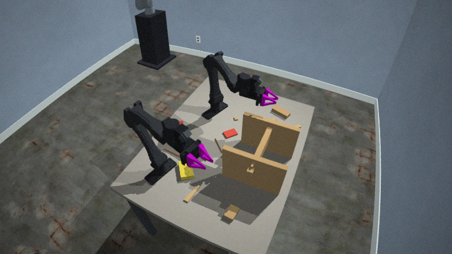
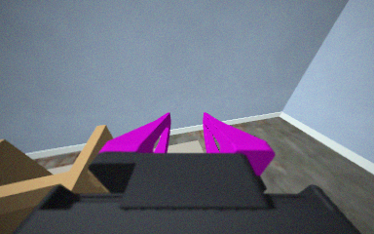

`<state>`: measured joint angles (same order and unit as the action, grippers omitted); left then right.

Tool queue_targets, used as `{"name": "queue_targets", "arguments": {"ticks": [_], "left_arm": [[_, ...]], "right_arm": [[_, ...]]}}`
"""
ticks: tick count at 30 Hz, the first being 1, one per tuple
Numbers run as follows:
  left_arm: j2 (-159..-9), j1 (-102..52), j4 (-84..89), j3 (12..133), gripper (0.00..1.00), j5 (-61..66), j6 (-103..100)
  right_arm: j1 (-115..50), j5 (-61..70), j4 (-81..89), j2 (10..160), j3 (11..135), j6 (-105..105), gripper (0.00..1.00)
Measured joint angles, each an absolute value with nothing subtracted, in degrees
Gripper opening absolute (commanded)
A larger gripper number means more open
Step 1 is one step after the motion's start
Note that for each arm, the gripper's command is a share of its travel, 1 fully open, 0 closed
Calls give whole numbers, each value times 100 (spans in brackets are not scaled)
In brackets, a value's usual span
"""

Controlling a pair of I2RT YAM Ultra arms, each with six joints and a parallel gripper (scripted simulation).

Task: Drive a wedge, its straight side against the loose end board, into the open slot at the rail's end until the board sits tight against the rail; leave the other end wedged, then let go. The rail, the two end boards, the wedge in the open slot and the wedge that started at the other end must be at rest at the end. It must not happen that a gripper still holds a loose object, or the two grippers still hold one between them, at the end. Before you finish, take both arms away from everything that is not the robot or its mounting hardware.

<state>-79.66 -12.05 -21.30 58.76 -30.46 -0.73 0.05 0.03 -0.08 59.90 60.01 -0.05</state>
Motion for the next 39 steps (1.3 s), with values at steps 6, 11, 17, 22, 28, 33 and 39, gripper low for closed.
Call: {"name": "queue_targets", "arguments": {"ticks": [6,11,17,22,28,33,39], "left_arm": [[-7966,-1205,-2130,5876,38,-3046,-73],[-7966,-1205,-2130,5876,0,-3046,-73],[-7966,-1205,-2130,5876,0,-3046,-73],[-7966,-1205,-2130,5876,0,-3046,-73],[-8016,-1186,-1990,5929,0,-3020,-132],[-8167,-1151,-1116,6189,0,-2877,-416],[-8364,-1096,45,6628,0,-2672,-788]], "right_arm": [[5,3,-8,5990,6001,-5,41],[5,3,-8,5990,6001,-5,41],[5,3,-8,5990,6001,-5,41],[5,3,-8,5990,6001,-5,41],[5,3,-8,5990,6001,-5,41],[5,3,-8,5990,6001,-5,41],[5,3,-8,5990,6001,-5,41]]}}
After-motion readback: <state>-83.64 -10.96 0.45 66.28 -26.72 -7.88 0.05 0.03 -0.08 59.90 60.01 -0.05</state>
